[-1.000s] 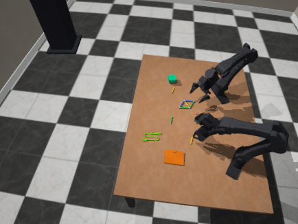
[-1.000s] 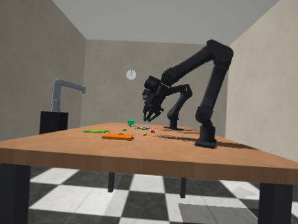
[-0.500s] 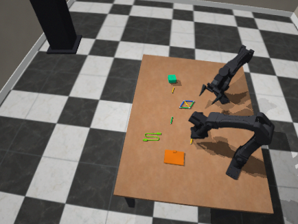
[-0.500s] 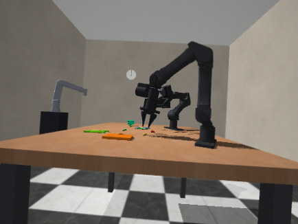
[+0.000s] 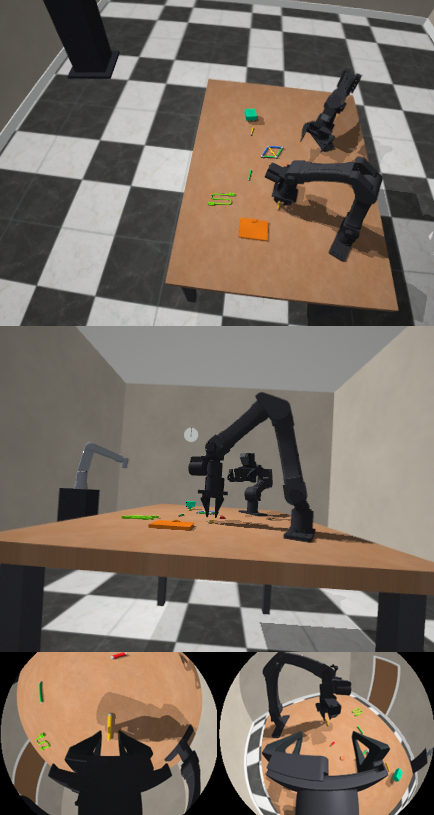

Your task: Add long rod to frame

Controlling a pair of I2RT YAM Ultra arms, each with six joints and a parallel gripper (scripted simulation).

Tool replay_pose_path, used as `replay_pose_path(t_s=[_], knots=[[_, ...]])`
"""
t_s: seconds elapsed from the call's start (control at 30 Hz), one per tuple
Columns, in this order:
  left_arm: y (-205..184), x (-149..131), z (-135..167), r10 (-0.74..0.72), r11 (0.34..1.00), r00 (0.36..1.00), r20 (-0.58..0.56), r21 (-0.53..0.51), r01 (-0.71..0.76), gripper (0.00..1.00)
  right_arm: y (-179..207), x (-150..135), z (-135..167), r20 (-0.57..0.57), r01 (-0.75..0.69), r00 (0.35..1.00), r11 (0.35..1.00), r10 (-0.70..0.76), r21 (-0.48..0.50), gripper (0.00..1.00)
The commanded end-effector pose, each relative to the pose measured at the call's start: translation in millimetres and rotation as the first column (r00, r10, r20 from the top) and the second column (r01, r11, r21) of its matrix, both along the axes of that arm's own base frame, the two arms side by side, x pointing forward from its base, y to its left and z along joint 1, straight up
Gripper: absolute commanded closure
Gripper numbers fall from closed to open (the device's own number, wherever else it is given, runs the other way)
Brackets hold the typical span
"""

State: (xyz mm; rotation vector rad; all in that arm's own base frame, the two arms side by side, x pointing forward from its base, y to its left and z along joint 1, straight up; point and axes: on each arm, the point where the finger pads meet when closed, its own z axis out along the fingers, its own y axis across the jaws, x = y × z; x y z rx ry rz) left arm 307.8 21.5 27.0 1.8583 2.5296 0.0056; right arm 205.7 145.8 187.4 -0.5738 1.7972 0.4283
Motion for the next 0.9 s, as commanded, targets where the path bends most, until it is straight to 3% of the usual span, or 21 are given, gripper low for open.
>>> replay_pose_path(t_s=[0.0, 0.87], knots=[[-1, 7, 7, -0.035, 0.999, 0.999, 0.008, 0.0, 0.035, 0.69, 0, 0, 0, 0.013, 0.001, 1.0, 1.0, -0.001, 0.007, 0.0], [-2, 3, -20, -0.041, 0.999, 0.999, 0.001, -0.001, 0.041, 0.69, 0, -1, 5, 0.017, 0.001, 1.0, 1.0, -0.001, 0.01, 0.0]])
